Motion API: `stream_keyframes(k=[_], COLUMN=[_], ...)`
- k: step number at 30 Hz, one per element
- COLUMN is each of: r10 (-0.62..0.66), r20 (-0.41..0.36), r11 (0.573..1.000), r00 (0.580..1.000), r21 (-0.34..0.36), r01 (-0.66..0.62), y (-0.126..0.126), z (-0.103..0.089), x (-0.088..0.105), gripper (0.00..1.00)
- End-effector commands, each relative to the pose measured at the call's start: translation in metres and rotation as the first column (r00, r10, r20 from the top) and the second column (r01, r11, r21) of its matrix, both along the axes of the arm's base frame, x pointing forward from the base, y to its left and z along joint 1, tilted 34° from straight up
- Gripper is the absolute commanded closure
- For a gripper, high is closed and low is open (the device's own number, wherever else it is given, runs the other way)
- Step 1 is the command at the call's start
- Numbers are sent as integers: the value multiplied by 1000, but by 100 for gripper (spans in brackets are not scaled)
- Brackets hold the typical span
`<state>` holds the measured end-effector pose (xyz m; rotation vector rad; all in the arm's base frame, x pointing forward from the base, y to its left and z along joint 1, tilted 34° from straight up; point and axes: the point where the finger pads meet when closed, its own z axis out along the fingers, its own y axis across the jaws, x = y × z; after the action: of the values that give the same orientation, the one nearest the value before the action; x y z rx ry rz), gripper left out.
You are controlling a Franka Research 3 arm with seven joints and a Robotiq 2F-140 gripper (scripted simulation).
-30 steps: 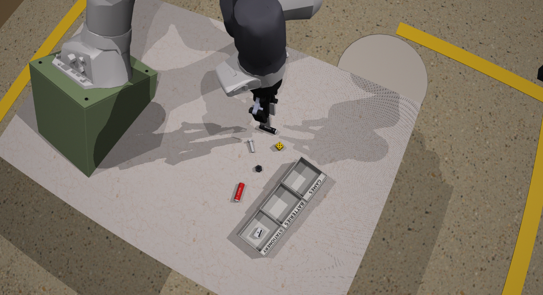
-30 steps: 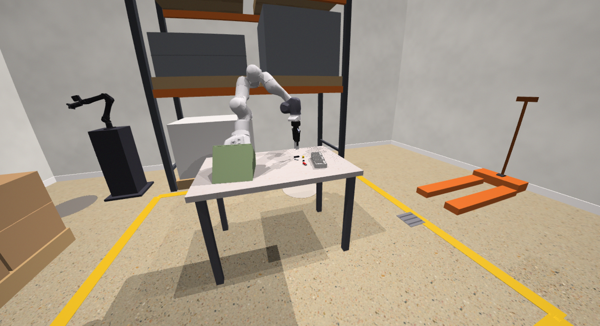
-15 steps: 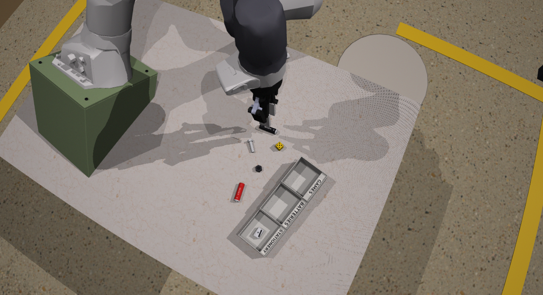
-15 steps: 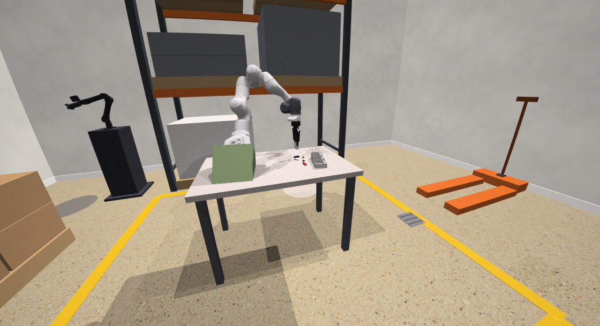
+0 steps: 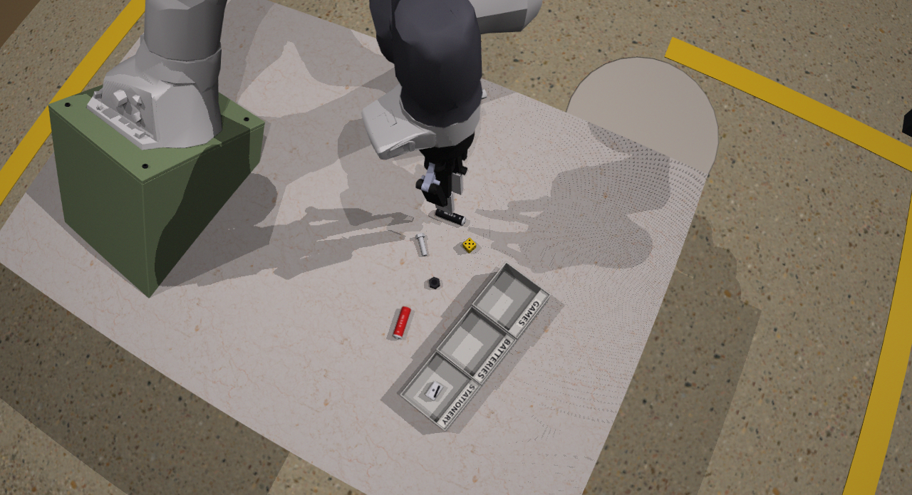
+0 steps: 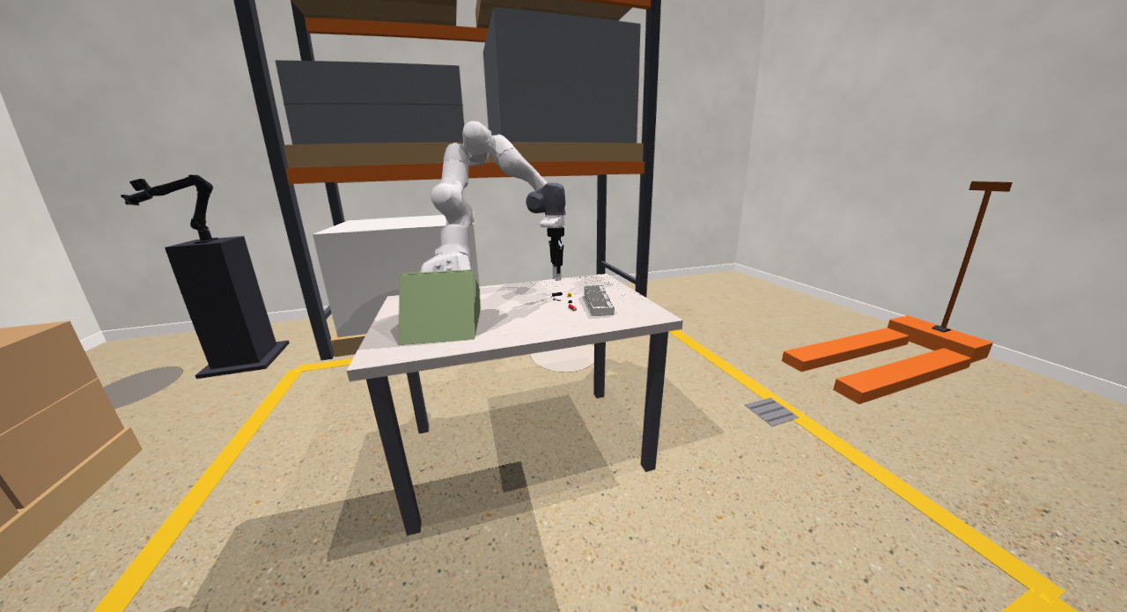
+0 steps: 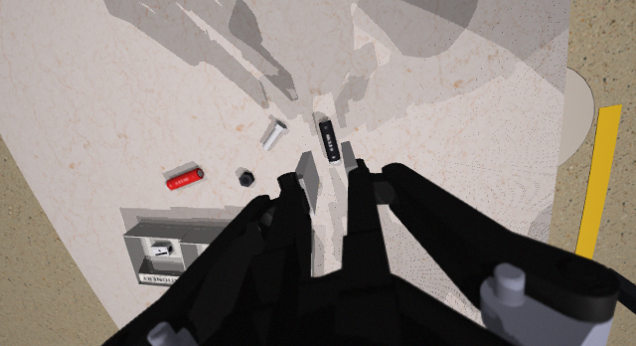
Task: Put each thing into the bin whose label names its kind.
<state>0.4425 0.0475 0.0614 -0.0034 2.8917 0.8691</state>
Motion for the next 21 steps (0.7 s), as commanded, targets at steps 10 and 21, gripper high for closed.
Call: stream_keyframes(k=[10,21], r10=[-1,-1], r20=[-2,-2], r11=[1000,1000], r00=[1000,1000], r21=[-4,-4], r01=[1,1], y=[18,32], z=[-26,-53], x=[5,11], gripper=[83,83])
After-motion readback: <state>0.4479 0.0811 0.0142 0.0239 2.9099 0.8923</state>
